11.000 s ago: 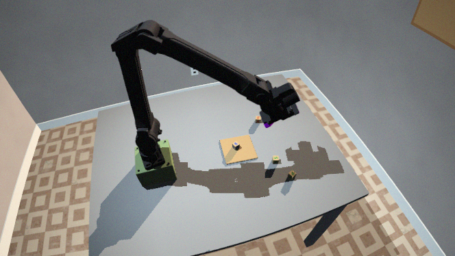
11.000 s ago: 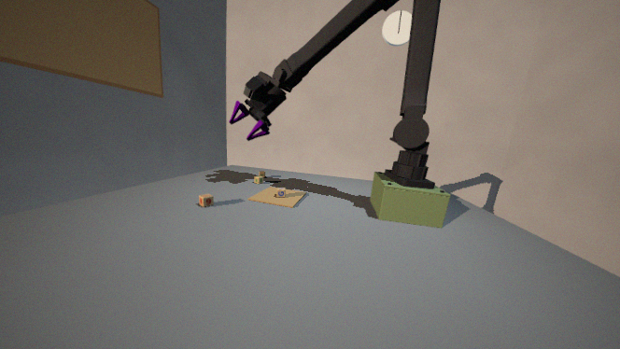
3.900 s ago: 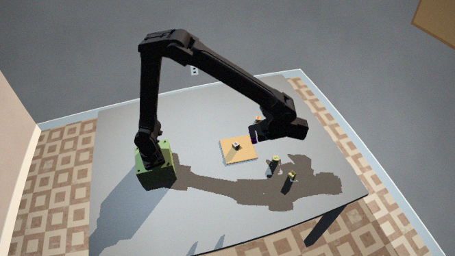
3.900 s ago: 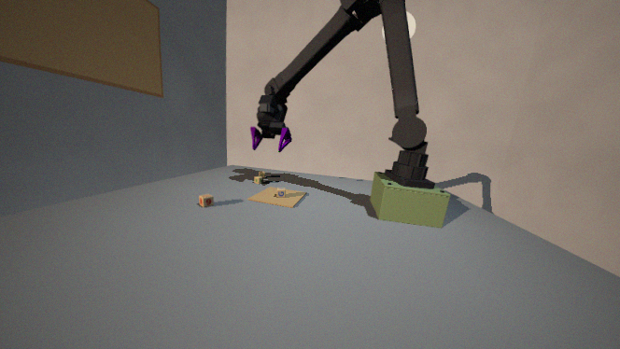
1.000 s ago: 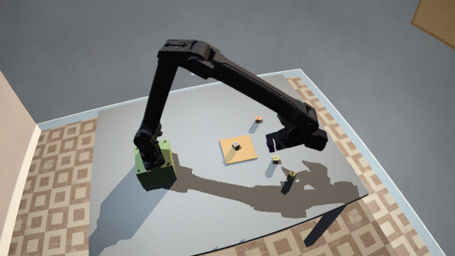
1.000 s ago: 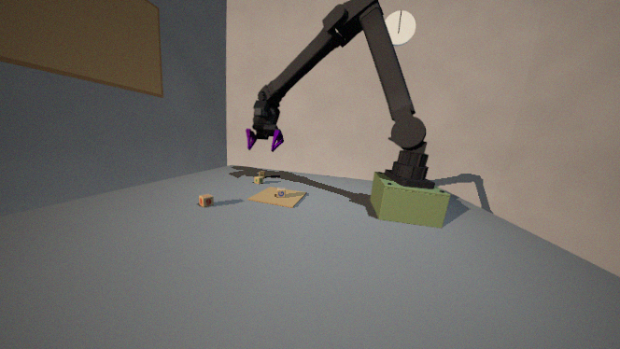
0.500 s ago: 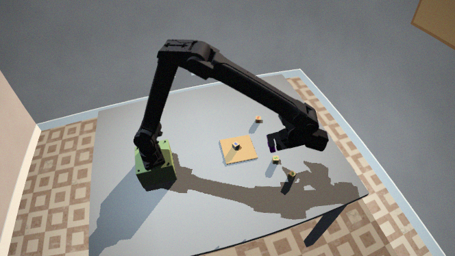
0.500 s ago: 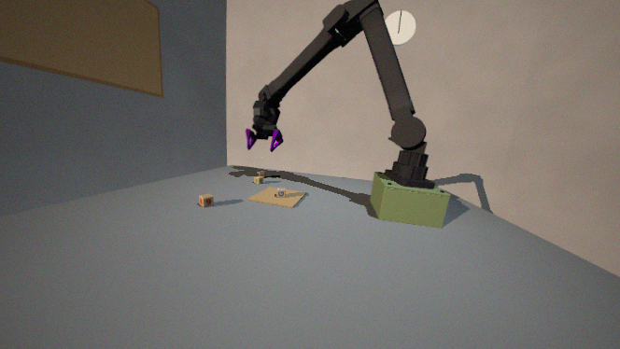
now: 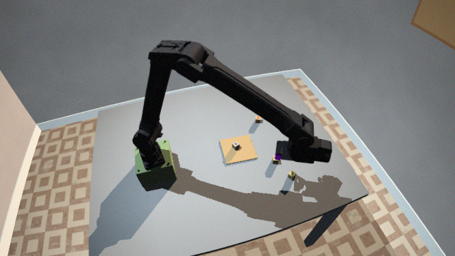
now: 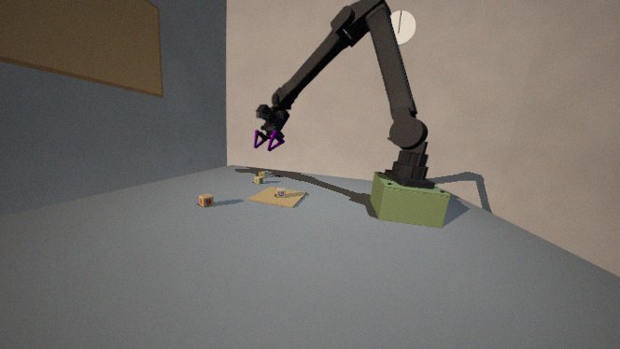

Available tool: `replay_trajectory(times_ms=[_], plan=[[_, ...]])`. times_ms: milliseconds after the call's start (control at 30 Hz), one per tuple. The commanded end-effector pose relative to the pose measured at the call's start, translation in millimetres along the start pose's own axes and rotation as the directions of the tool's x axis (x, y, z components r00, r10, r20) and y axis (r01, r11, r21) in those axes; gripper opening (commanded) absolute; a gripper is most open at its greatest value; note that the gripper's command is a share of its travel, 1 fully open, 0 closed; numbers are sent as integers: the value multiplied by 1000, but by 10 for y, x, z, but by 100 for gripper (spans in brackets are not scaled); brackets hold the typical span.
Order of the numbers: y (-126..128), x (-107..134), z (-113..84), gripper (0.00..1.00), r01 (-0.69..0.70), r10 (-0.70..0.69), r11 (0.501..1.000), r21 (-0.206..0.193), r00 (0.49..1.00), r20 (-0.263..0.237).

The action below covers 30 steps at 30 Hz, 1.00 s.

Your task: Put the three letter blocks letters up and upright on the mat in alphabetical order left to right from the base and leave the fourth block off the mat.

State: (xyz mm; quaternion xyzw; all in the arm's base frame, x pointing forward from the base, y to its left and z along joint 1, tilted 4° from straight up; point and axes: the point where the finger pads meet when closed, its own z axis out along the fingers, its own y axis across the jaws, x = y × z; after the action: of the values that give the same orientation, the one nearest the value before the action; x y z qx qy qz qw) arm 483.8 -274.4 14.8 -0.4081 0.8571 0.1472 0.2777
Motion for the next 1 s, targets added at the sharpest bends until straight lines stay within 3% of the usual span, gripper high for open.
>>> replay_trajectory(times_ms=[0, 200, 333, 967], plan=[[-169, -25, -302, 100, -145, 145, 981, 130, 989, 13], [-272, 58, -402, 100, -241, 236, 951, 194, 971, 48], [-258, -48, -323, 100, -224, 220, 958, 181, 975, 45], [-268, 18, -376, 100, -234, 229, 954, 189, 972, 50]])
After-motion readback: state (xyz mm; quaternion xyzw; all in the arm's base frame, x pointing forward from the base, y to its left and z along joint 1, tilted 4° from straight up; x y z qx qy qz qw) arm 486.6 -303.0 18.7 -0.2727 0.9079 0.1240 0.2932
